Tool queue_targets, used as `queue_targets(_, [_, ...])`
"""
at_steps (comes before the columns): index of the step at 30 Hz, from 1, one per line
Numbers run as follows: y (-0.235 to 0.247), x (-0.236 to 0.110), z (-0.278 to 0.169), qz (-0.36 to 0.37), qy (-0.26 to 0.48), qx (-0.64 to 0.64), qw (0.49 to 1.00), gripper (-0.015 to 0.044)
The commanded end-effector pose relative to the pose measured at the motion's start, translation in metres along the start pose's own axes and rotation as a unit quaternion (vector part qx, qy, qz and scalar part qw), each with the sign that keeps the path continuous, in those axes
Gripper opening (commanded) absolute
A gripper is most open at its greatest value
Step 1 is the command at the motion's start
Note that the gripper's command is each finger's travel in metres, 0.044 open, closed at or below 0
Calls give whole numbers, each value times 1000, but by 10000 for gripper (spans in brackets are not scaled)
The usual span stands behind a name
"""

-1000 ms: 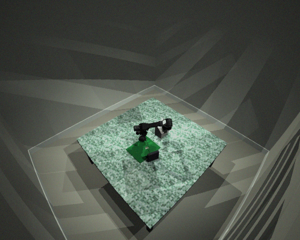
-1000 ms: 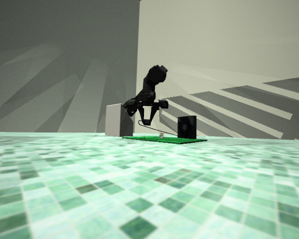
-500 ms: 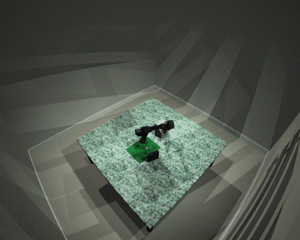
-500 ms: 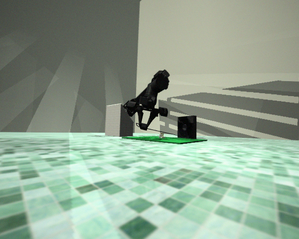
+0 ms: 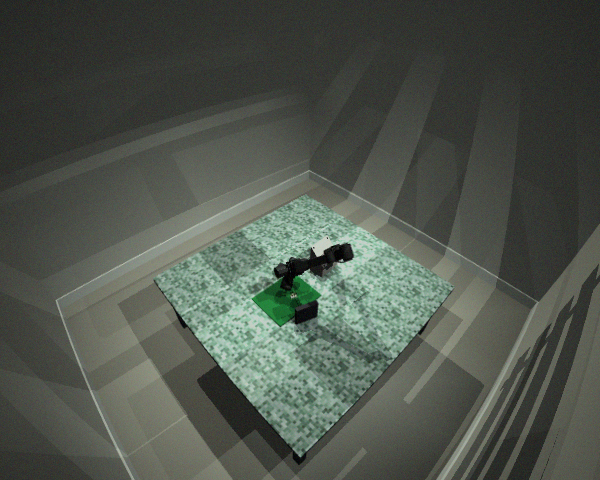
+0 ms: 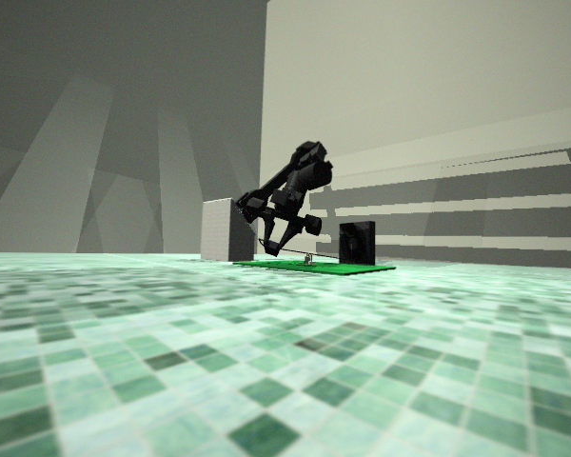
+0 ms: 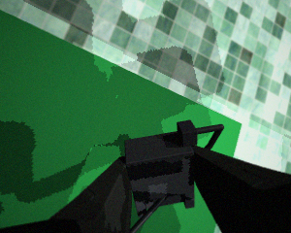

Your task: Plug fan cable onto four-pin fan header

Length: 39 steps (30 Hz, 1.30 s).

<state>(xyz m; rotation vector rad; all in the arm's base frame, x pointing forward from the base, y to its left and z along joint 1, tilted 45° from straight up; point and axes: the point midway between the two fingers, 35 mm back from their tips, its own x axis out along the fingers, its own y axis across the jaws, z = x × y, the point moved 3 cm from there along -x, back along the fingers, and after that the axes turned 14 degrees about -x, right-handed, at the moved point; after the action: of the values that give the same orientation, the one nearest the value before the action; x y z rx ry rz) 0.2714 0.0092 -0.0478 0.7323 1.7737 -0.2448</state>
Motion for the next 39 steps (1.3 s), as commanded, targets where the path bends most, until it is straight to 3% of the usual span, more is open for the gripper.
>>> queue_targets(1, [-7, 3, -1, -29, -21, 9, 999, 0])
queue_targets(39, [3, 15, -18, -122, -256, 39, 958, 0])
